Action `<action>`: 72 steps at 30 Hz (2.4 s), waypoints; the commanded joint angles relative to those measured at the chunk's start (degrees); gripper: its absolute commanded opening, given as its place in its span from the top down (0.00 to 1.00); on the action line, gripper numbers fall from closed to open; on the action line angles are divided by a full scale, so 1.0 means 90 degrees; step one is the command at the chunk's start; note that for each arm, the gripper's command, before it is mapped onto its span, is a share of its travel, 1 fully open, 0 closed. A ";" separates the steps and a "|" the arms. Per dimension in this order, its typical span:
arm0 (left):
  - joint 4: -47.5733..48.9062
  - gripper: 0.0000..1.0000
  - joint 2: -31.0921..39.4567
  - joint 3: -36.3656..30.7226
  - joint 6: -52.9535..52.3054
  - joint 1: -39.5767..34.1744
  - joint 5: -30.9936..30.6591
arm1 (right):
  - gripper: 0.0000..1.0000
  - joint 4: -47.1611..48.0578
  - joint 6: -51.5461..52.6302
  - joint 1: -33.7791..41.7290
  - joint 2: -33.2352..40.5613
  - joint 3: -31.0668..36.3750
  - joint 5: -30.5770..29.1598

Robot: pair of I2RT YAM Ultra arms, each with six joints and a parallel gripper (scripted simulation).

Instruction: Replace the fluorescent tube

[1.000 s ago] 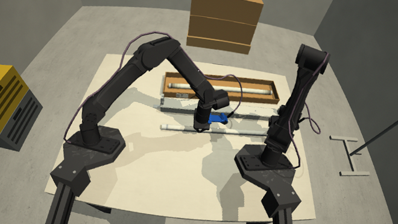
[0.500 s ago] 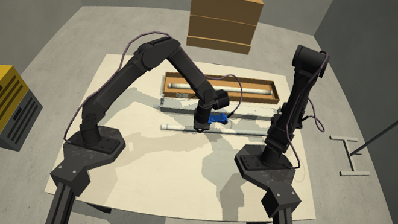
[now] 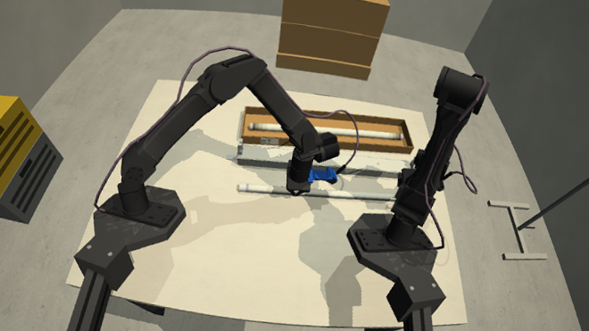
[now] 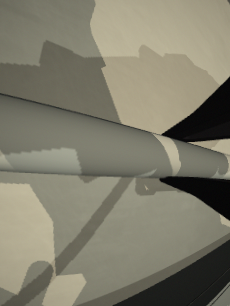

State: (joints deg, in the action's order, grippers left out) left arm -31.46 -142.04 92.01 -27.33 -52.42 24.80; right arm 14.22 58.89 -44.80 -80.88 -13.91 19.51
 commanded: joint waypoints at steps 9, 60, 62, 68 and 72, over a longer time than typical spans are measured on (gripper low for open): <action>0.0009 0.89 0.0262 0.0177 -0.0047 -0.0158 -0.0031 | 0.51 -0.2062 0.1557 0.1559 -0.0285 -0.1074 -0.1432; 0.0009 0.89 0.0262 0.0177 -0.0047 -0.0158 -0.0031 | 0.51 -0.2545 0.3129 0.3847 -0.1909 -0.2569 -0.2767; 0.0009 0.89 0.0262 0.0177 -0.0047 -0.0158 -0.0031 | 0.51 -0.2507 0.3128 0.3848 -0.2030 -0.2418 -0.2765; -0.0002 0.89 0.0261 0.0177 -0.0048 -0.0158 -0.0040 | 0.89 -0.2505 0.3125 0.3849 -0.1987 -0.2293 -0.2766; -0.0002 0.89 0.0261 0.0177 -0.0048 -0.0158 -0.0040 | 0.89 -0.2505 0.3125 0.3849 -0.1987 -0.2293 -0.2766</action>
State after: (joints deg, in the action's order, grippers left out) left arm -31.44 -142.06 92.01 -27.33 -52.40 24.82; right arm -9.45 86.85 -10.26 -100.07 -35.33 -4.93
